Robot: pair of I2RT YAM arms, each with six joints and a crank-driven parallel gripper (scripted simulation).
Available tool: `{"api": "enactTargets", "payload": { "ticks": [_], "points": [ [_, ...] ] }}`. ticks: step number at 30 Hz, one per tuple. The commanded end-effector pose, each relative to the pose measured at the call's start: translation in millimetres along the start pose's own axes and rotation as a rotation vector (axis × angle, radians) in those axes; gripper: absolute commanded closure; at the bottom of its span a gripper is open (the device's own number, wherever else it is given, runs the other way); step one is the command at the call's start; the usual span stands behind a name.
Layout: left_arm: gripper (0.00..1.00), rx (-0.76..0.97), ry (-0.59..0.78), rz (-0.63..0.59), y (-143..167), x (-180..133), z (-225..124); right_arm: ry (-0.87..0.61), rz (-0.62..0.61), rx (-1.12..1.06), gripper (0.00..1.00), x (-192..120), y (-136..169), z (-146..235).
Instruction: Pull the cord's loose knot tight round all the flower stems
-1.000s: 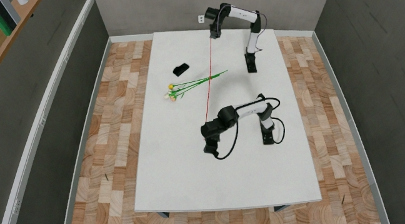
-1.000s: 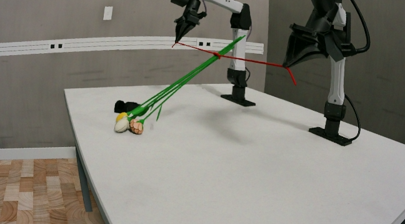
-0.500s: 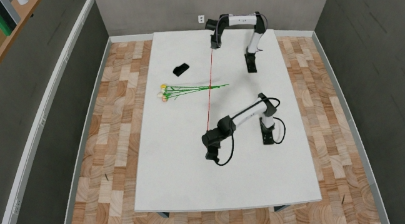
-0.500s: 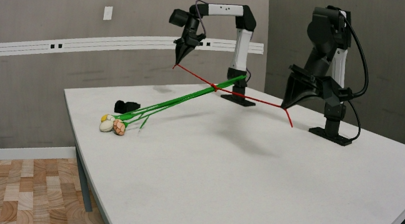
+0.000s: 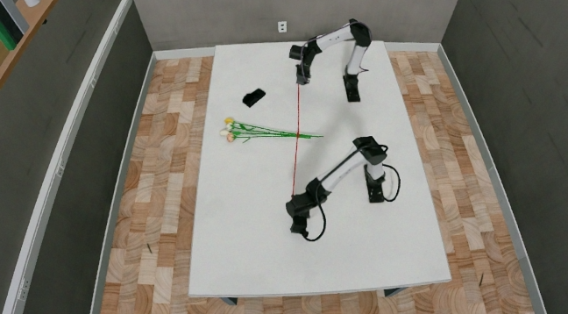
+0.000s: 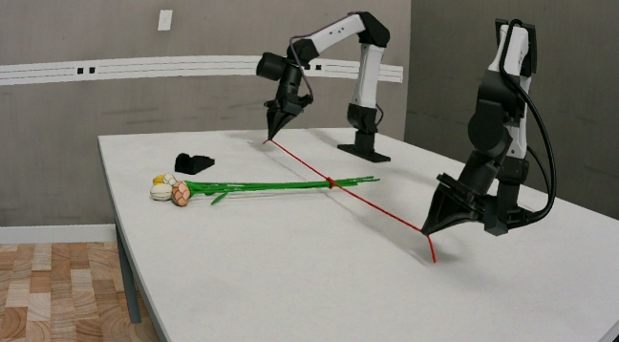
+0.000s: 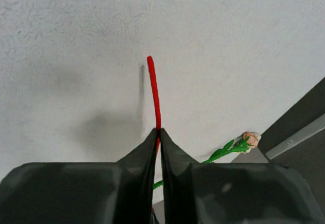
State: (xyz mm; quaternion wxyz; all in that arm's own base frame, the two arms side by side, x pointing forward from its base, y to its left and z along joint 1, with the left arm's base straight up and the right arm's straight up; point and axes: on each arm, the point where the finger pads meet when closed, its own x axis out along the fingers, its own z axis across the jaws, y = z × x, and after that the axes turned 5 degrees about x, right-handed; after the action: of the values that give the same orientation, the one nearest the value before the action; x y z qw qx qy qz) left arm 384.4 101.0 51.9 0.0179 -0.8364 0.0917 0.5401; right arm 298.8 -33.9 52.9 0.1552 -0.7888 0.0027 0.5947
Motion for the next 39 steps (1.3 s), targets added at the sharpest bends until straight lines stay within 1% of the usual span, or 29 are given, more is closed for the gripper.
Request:
{"api": "enactTargets", "payload": {
  "ticks": [1, 7, 11, 28, 29, 31, 34, 39],
  "points": [
    [1.0, 0.016, 0.085, -0.1, -29.2, 18.4, -10.8, 0.109, 0.027, -0.006, 1.0, 15.9, 12.2, -22.9],
    [1.0, 0.016, 0.086, -0.101, -30.0, 31.3, -4.7, 0.114, 0.026, -0.007, 1.0, 28.0, 15.3, -19.8],
    [1.0, 0.025, 0.109, -0.117, -32.7, 24.0, -12.7, 0.134, 0.023, -0.011, 1.0, 23.9, 13.7, -24.7],
    [1.0, 0.025, 0.109, -0.117, -32.7, 24.0, -12.7, 0.134, 0.023, -0.011, 1.0, 24.1, 13.8, -24.5],
    [1.0, 0.024, 0.1, -0.096, -26.9, 25.1, -9.8, 0.123, 0.014, -0.013, 1.0, 24.8, 11.4, -22.2],
    [1.0, 0.024, 0.1, -0.096, -26.9, 25.1, -9.8, 0.123, 0.014, -0.013, 1.0, 24.8, 11.4, -22.2],
    [1.0, 0.03, 0.079, -0.033, -10.3, 26.1, -3.6, 0.092, -0.03, -0.016, 1.0, 29.1, 1.8, -16.5],
    [1.0, 0.028, 0.085, -0.036, -11.6, 24.9, -6.3, 0.098, -0.031, -0.018, 1.0, 27.3, 1.3, -17.4]
  ]
}}
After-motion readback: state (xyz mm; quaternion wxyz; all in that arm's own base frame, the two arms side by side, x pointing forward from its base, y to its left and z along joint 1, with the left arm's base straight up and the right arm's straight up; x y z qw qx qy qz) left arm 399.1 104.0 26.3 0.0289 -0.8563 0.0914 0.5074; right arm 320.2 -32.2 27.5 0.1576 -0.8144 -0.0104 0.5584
